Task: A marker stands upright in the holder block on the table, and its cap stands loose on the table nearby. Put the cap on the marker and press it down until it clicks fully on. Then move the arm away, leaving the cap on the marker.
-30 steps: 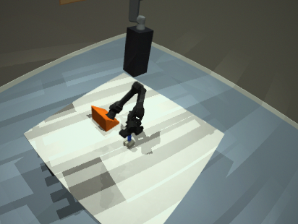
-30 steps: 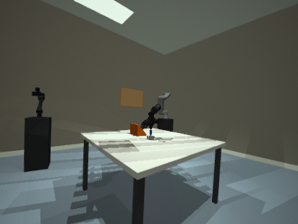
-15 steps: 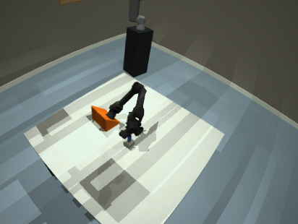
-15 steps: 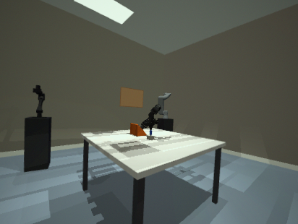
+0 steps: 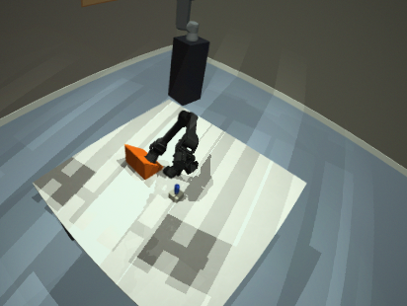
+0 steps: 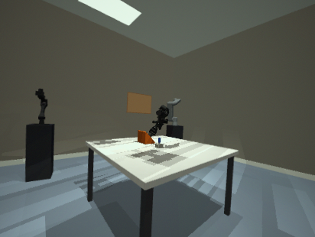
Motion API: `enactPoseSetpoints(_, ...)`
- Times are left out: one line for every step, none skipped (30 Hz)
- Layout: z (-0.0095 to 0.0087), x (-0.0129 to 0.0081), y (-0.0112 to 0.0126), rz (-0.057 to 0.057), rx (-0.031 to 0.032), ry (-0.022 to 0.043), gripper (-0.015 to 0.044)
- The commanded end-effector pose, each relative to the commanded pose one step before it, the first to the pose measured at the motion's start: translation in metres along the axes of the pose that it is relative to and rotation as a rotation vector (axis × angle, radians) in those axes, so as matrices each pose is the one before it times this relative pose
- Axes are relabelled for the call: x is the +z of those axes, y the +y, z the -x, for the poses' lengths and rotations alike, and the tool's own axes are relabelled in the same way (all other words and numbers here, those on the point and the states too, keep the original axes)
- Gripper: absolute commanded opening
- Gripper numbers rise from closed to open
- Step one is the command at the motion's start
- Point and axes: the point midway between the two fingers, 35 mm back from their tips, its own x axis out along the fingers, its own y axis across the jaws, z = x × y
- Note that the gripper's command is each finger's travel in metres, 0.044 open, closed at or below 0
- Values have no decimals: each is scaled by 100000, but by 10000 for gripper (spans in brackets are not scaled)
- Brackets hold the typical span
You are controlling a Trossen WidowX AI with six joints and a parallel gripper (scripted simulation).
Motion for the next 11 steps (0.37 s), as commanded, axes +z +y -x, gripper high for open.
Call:
enactPoseSetpoints(17, -74, -89, 267, 729, 1286, 105)
enactPoseSetpoints(0, 0, 0, 0, 0, 0, 131)
enactPoseSetpoints(0, 0, 0, 0, 0, 0, 157)
enactPoseSetpoints(0, 0, 0, 0, 0, 0, 184)
enactPoseSetpoints(0, 0, 0, 0, 0, 0, 210)
enactPoseSetpoints(0, 0, 0, 0, 0, 0, 236)
enactPoseSetpoints(0, 0, 0, 0, 0, 0, 263)
enactPoseSetpoints(0, 0, 0, 0, 0, 0, 289)
enactPoseSetpoints(0, 0, 0, 0, 0, 0, 315)
enactPoseSetpoints(0, 0, 0, 0, 0, 0, 341)
enactPoseSetpoints(0, 0, 0, 0, 0, 0, 368)
